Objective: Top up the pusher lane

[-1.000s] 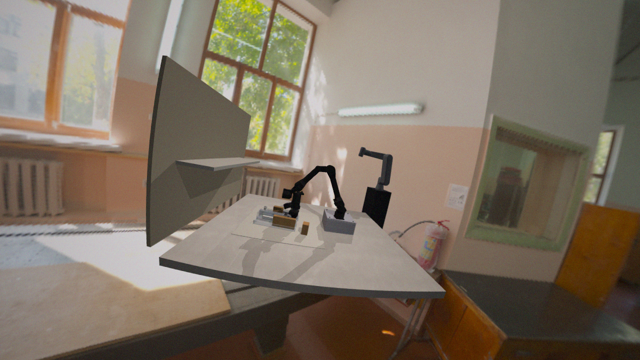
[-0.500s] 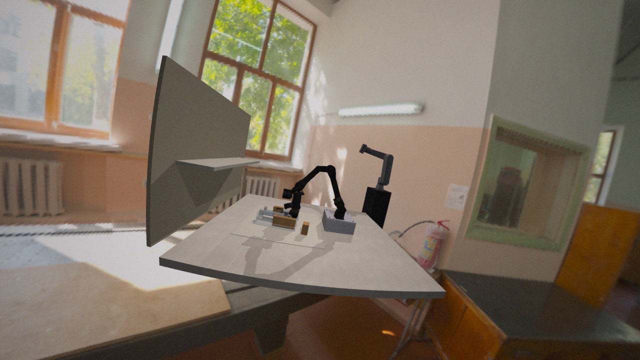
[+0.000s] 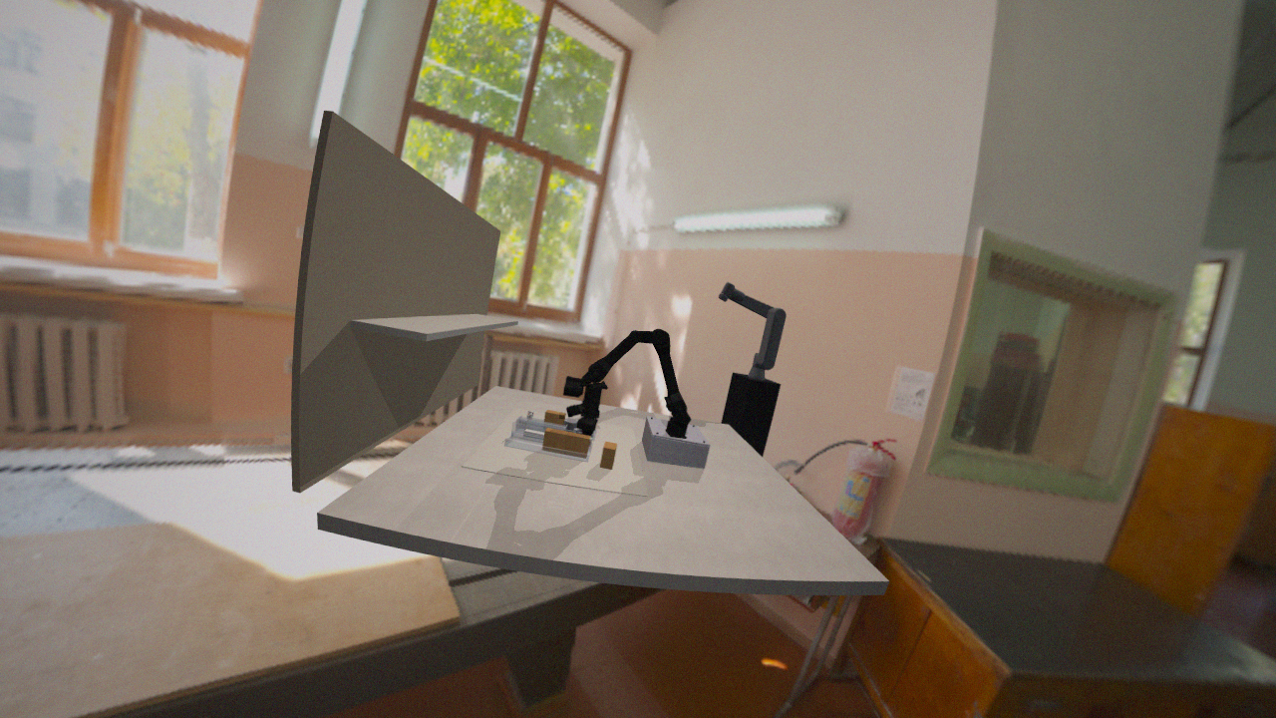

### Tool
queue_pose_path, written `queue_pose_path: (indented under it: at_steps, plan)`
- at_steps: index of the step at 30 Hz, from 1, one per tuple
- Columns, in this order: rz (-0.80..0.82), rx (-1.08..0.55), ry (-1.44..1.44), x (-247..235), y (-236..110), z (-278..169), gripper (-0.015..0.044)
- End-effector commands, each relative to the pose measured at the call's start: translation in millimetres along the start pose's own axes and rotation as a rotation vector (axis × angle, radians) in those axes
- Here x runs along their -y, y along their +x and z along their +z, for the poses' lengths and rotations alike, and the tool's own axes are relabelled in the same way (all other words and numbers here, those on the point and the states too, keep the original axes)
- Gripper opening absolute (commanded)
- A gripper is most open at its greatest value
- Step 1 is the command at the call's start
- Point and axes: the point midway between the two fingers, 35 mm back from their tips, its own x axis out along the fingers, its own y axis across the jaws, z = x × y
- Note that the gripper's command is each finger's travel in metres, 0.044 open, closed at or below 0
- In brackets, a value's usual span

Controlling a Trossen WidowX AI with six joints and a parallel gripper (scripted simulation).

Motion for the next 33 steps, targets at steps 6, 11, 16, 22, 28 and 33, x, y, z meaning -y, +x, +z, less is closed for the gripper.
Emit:
queue_pose_path:
  at_steps: [6,11,16,22,28,33]
  plan:
    - [0.001,0.01,0.001,-0.4,0.1,-0.4,0.0]
    - [0.001,0.01,0.001,0.0,0.1,-2.0,0.0]
    - [0.001,0.01,0.001,0.0,0.1,-2.0,0.0]
    - [0.001,0.01,0.001,0.0,0.1,-2.0,0.0]
    - [0.001,0.01,0.001,0.0,-0.3,-1.1,0.0157]
    - [0.001,0.01,0.001,0.0,-0.3,-1.1,0.0288]
